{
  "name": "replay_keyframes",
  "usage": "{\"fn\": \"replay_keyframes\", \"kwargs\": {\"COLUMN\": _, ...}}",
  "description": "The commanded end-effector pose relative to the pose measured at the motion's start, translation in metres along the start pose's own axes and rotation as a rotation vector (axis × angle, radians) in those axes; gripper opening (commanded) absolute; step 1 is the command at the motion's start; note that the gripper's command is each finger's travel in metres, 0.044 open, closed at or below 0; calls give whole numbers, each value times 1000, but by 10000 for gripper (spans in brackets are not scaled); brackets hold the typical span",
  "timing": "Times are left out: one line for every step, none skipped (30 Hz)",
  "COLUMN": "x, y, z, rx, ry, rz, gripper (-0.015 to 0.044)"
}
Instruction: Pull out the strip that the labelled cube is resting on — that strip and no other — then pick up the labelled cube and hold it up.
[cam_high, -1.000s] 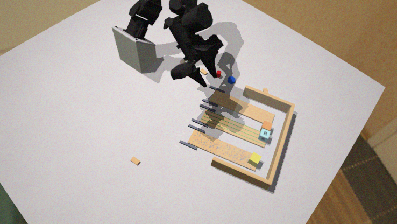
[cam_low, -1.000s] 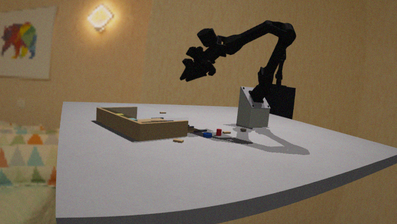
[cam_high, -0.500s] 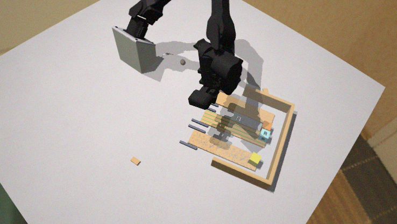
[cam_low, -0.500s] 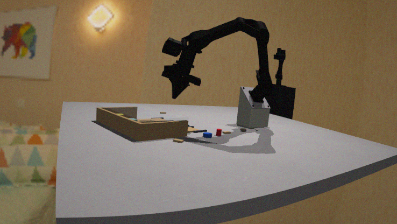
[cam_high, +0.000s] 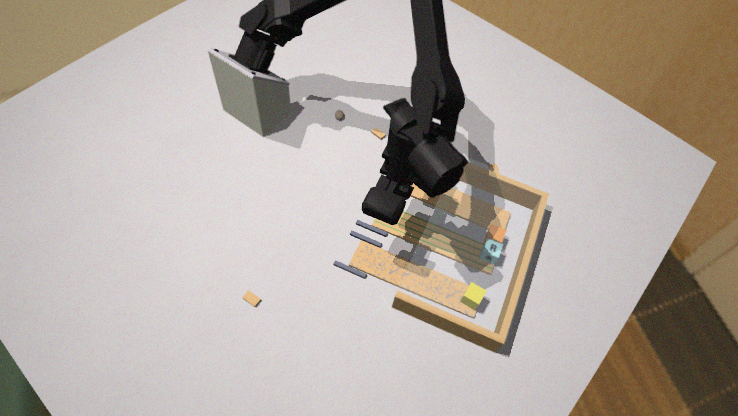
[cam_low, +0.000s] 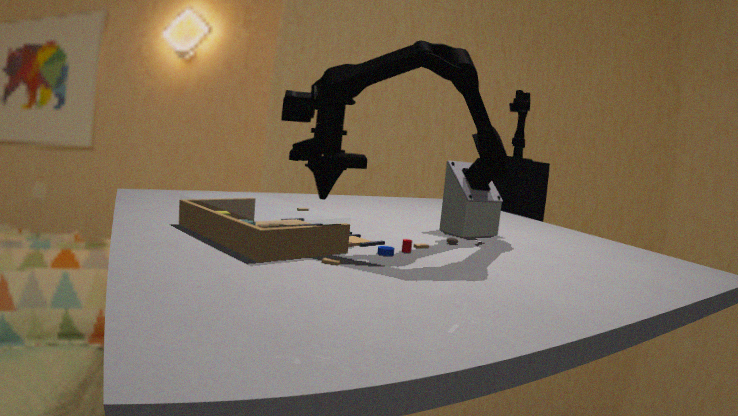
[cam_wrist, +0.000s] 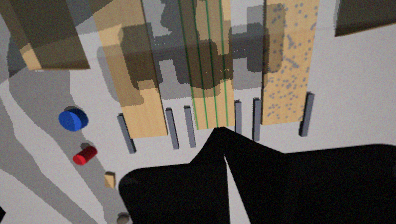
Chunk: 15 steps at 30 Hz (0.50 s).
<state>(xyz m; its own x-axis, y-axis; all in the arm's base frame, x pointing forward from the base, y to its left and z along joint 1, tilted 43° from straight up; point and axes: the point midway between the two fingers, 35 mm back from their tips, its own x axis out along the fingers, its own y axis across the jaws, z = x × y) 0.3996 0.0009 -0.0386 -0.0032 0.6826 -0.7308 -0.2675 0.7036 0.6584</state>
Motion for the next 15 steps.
{"fn": "replay_keyframes", "kwargs": {"x": 6, "y": -2, "z": 1, "rx": -4, "ry": 2, "rz": -2, "gripper": 0}}
{"fn": "replay_keyframes", "kwargs": {"x": 8, "y": -2, "z": 1, "rx": -4, "ry": 2, "rz": -2, "gripper": 0}}
{"fn": "replay_keyframes", "kwargs": {"x": 10, "y": -2, "z": 2, "rx": -4, "ry": 2, "rz": -2, "gripper": 0}}
{"fn": "replay_keyframes", "kwargs": {"x": 11, "y": -2, "z": 2, "rx": -4, "ry": 2, "rz": -2, "gripper": 0}}
{"fn": "replay_keyframes", "kwargs": {"x": 13, "y": -2, "z": 2, "rx": -4, "ry": 2, "rz": -2, "gripper": 0}}
{"fn": "replay_keyframes", "kwargs": {"x": 15, "y": -2, "z": 2, "rx": -4, "ry": 2, "rz": -2, "gripper": 0}}
{"fn": "replay_keyframes", "kwargs": {"x": 16, "y": -2, "z": 2, "rx": -4, "ry": 2, "rz": -2, "gripper": 0}}
{"fn": "replay_keyframes", "kwargs": {"x": 18, "y": -2, "z": 2, "rx": -4, "ry": 2, "rz": -2, "gripper": 0}}
{"fn": "replay_keyframes", "kwargs": {"x": 20, "y": -2, "z": 2, "rx": -4, "ry": 2, "rz": -2, "gripper": 0}}
{"fn": "replay_keyframes", "kwargs": {"x": 21, "y": -2, "z": 2, "rx": -4, "ry": 2, "rz": -2, "gripper": 0}}
{"fn": "replay_keyframes", "kwargs": {"x": 23, "y": -2, "z": 2, "rx": -4, "ry": 2, "rz": -2, "gripper": 0}}
{"fn": "replay_keyframes", "kwargs": {"x": 24, "y": -2, "z": 2, "rx": -4, "ry": 2, "rz": -2, "gripper": 0}}
{"fn": "replay_keyframes", "kwargs": {"x": 26, "y": -2, "z": 2, "rx": -4, "ry": 2, "rz": -2, "gripper": 0}}
{"fn": "replay_keyframes", "kwargs": {"x": 28, "y": -2, "z": 2, "rx": -4, "ry": 2, "rz": -2, "gripper": 0}}
{"fn": "replay_keyframes", "kwargs": {"x": 29, "y": -2, "z": 2, "rx": -4, "ry": 2, "rz": -2, "gripper": 0}}
